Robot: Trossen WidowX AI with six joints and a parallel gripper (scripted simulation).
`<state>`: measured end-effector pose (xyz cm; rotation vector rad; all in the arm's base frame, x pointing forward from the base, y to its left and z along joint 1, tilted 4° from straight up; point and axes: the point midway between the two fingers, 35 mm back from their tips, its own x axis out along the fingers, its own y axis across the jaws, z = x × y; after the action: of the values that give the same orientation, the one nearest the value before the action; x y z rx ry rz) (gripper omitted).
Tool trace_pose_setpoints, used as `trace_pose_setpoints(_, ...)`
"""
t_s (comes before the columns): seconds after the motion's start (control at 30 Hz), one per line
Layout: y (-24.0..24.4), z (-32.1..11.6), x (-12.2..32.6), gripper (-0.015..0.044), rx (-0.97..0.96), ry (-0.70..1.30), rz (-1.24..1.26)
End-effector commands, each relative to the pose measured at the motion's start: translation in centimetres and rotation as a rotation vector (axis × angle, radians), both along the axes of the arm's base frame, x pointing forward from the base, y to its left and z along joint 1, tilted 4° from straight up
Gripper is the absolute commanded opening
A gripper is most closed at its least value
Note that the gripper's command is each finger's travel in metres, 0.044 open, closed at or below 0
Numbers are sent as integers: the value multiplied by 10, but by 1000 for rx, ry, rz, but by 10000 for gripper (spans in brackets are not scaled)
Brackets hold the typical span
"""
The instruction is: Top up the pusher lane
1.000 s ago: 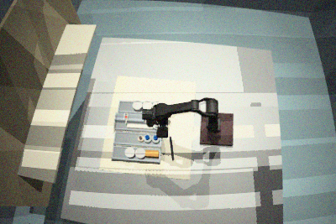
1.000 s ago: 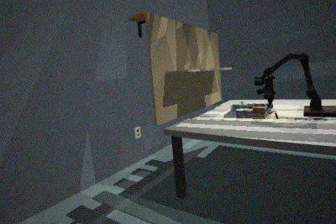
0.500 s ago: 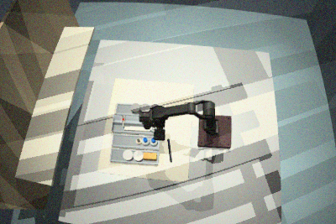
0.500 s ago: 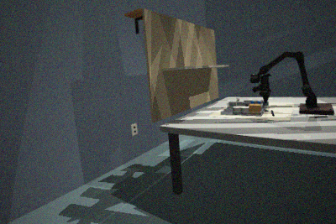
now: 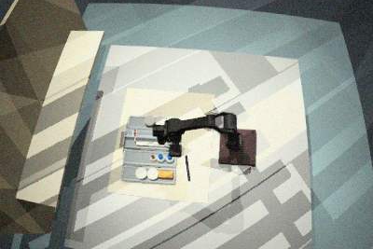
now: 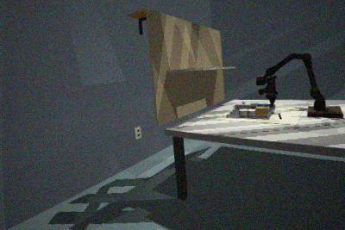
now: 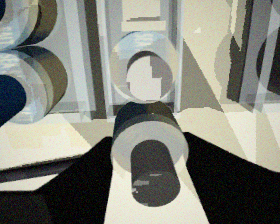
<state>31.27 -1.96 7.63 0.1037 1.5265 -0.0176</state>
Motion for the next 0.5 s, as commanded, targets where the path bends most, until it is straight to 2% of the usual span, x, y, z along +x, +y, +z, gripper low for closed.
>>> trace_pose_setpoints(0.0, -1, 1, 7, 0, -3, -17, -5)
trace_pose_setpoints(0.47, -1, 2, 12, 0, -3, -17, -5)
